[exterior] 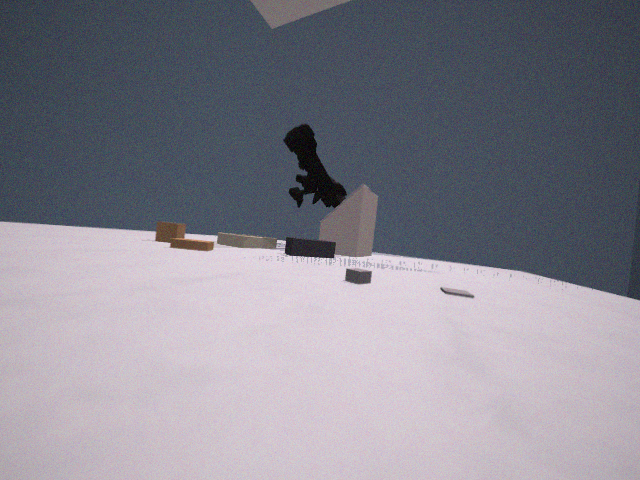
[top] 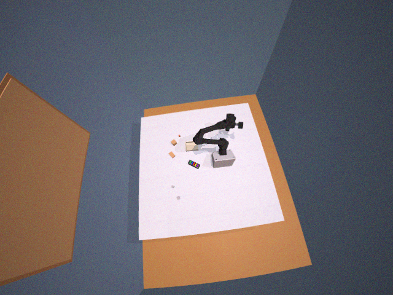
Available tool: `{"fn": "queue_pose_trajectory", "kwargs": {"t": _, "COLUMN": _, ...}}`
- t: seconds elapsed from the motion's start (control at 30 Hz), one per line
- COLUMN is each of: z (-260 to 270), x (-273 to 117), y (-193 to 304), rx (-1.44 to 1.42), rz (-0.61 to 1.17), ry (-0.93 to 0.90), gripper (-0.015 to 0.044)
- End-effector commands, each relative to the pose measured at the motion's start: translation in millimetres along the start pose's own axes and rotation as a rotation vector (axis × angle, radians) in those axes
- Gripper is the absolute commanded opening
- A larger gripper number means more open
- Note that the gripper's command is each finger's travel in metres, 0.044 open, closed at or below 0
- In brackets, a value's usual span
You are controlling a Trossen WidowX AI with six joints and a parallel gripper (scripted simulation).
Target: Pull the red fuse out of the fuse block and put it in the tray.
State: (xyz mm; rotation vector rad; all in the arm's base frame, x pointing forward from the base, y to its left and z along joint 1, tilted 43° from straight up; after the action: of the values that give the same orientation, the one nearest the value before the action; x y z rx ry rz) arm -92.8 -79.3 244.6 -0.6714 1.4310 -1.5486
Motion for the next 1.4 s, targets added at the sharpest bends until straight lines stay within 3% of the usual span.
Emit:
{"fn": "queue_pose_trajectory", "kwargs": {"t": 0.0, "z": 0.2, "x": 0.3, "y": -0.1, "rx": 0.0, "rz": 0.002, "ry": -0.002, "gripper": 0.0374}}
{"fn": "queue_pose_trajectory", "kwargs": {"t": 0.4, "z": 44.4, "x": 38.5, "y": -1.2, "rx": -0.091, "rz": 0.211, "ry": -0.293, "gripper": 0.0073}}
{"fn": "queue_pose_trajectory", "kwargs": {"t": 0.9, "z": 160.0, "x": 55.9, "y": 29.2, "rx": -0.425, "rz": 0.491, "ry": -0.728, "gripper": 0.0073}}
{"fn": "queue_pose_trajectory", "kwargs": {"t": 1.13, "z": 221.2, "x": 30.5, "y": 57.8, "rx": -0.656, "rz": 0.57, "ry": -0.928, "gripper": 0.0073}}
{"fn": "queue_pose_trajectory", "kwargs": {"t": 1.37, "z": 276.4, "x": -20.8, "y": 93.0, "rx": -0.927, "rz": 0.579, "ry": -1.148, "gripper": 0.0073}}
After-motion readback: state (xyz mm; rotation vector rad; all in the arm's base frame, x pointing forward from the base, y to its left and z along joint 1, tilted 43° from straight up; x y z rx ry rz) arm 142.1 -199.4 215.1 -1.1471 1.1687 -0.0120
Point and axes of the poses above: the point midway between the two fingers, 35 mm back from their tips, its own x axis out along the fingers, its own z axis across the jaws, y = z × x, the point moved 9 cm from there along -x, back along the fingers, and after that the axes turned 8 degrees about x, right-handed, at the moved point
